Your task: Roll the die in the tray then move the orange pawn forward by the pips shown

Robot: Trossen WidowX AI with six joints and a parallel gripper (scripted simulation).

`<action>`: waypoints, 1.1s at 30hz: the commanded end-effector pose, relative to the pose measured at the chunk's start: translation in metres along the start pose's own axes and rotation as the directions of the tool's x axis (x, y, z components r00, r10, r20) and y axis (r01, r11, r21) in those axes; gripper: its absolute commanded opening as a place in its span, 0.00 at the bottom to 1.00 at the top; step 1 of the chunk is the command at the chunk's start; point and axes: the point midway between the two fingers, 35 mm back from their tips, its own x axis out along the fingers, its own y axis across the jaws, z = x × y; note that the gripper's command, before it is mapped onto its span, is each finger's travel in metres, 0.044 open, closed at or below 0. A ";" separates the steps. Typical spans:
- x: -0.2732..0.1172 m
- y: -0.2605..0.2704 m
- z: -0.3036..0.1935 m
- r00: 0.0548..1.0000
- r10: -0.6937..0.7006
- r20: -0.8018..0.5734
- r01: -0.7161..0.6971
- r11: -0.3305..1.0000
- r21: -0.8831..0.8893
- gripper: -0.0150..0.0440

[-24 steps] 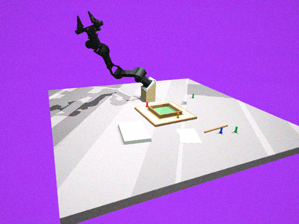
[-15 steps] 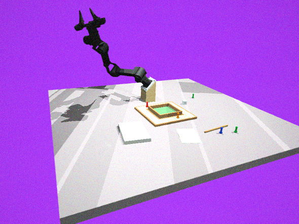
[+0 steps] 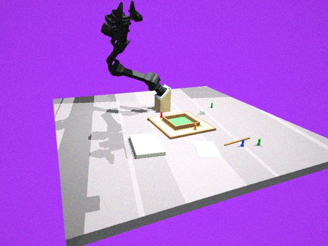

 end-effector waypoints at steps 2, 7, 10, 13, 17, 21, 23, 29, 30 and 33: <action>0.030 0.042 -0.068 0.978 0.117 -0.175 -0.086 0.981 0.172 0.72; 0.043 0.076 -0.121 0.923 0.205 -0.325 -0.087 0.935 0.343 0.72; 0.047 0.106 -0.164 0.855 0.278 -0.438 -0.051 0.886 0.462 0.72; 0.045 0.137 -0.203 0.771 0.345 -0.536 0.008 0.835 0.550 0.72; 0.032 0.181 -0.254 0.627 0.428 -0.651 0.119 0.773 0.623 0.72; 0.008 0.226 -0.300 0.451 0.496 -0.742 0.251 0.727 0.639 0.72; -0.008 0.248 -0.321 0.354 0.520 -0.777 0.318 0.715 0.623 0.72; -0.070 0.308 -0.374 0.039 0.545 -0.838 0.492 0.719 0.490 0.72; -0.082 0.317 -0.382 -0.016 0.540 -0.841 0.514 0.726 0.457 0.72; -0.122 0.341 -0.401 -0.182 0.512 -0.840 0.562 0.755 0.338 0.72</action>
